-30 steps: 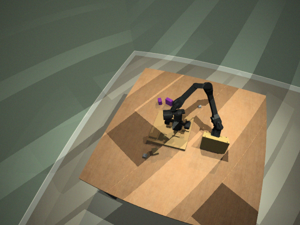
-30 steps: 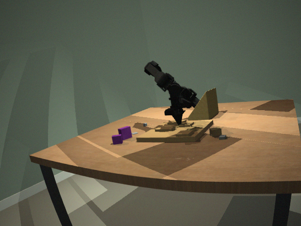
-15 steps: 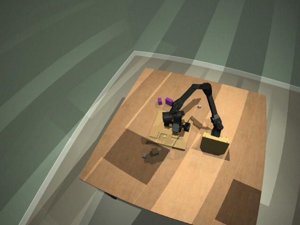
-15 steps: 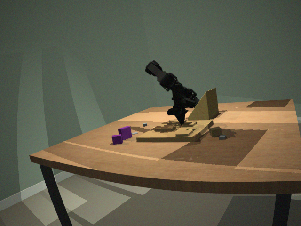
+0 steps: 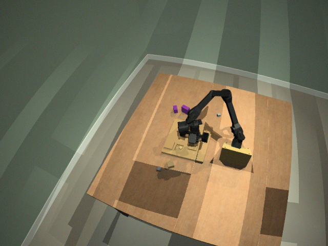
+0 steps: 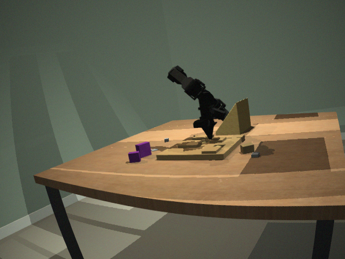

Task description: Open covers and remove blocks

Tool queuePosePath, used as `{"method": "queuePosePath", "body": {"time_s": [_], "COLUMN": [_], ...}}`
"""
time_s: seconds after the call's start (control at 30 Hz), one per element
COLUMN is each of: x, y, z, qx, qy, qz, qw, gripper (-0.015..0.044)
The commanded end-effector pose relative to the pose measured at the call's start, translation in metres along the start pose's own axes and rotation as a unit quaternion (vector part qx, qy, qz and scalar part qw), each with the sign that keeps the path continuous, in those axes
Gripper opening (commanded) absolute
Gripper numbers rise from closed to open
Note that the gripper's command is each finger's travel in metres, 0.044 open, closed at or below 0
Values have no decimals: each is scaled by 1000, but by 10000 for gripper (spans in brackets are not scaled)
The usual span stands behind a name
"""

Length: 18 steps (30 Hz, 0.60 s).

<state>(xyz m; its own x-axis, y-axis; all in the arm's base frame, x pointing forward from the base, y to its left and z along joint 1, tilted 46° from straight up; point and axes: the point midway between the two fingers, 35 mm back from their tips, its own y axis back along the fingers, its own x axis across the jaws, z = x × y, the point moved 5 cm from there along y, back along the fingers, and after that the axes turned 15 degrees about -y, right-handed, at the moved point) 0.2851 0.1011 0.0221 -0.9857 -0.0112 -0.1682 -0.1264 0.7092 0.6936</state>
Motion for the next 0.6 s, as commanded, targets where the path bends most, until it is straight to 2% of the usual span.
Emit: {"method": "queuePosePath", "body": {"time_s": [0.0, 0.57], "x": [0, 1], "y": [7, 28], "z": [3, 6], "qx": [-5, -6], "qy": [0, 0], "qz": [-1, -1], "qw": [1000, 1000], "gripper": [0, 0]}}
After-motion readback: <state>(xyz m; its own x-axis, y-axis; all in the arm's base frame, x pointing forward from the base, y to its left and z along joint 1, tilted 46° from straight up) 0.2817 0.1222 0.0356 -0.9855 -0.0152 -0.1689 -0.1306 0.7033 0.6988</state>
